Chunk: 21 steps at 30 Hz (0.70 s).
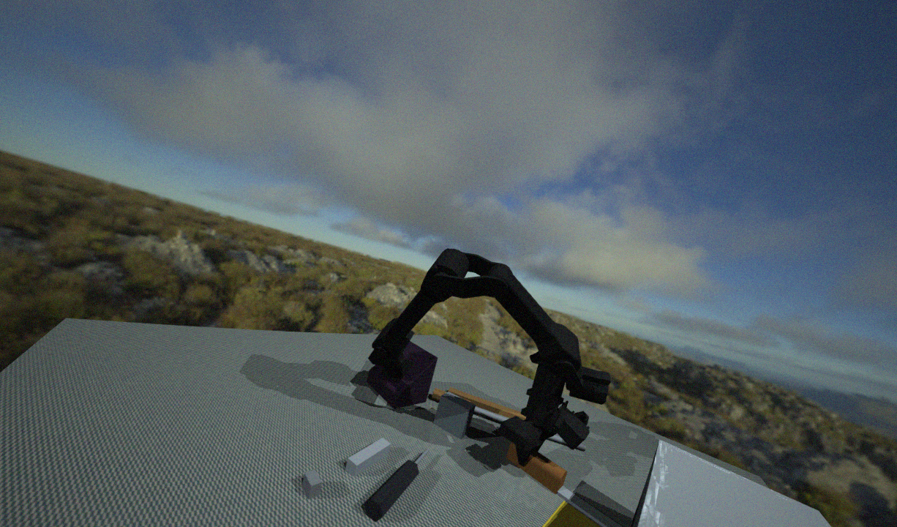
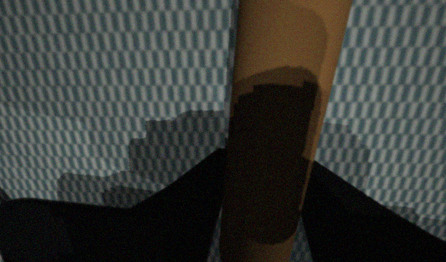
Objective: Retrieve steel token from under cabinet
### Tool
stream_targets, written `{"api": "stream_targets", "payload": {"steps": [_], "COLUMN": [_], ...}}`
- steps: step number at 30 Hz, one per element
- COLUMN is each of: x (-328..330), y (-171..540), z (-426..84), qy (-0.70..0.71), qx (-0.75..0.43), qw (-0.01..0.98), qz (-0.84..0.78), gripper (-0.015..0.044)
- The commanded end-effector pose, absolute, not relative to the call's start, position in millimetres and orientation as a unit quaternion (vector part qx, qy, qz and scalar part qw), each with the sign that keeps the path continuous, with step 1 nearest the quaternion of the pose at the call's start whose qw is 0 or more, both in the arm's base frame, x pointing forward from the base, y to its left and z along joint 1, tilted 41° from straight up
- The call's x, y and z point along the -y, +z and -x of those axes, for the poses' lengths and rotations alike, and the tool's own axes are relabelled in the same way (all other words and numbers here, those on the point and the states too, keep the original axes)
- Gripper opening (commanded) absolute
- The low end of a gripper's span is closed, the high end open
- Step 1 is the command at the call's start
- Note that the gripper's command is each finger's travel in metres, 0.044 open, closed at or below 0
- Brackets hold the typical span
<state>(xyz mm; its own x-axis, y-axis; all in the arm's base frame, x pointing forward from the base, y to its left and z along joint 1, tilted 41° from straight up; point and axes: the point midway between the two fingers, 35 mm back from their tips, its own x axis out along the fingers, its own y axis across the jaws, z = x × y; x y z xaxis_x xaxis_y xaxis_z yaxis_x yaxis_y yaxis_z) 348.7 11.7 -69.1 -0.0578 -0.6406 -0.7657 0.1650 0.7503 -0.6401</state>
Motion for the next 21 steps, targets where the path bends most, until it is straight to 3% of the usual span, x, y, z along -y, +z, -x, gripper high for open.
{"api": "stream_targets", "payload": {"steps": [1,21], "x": [-13,-17], "y": [-70,-72], "z": [-341,-319], "qy": [-0.305,-0.305], "qx": [-0.662,-0.663], "qw": [0.661,0.660], "qz": [0.180,0.180], "gripper": [0.0000,0.0000]}}
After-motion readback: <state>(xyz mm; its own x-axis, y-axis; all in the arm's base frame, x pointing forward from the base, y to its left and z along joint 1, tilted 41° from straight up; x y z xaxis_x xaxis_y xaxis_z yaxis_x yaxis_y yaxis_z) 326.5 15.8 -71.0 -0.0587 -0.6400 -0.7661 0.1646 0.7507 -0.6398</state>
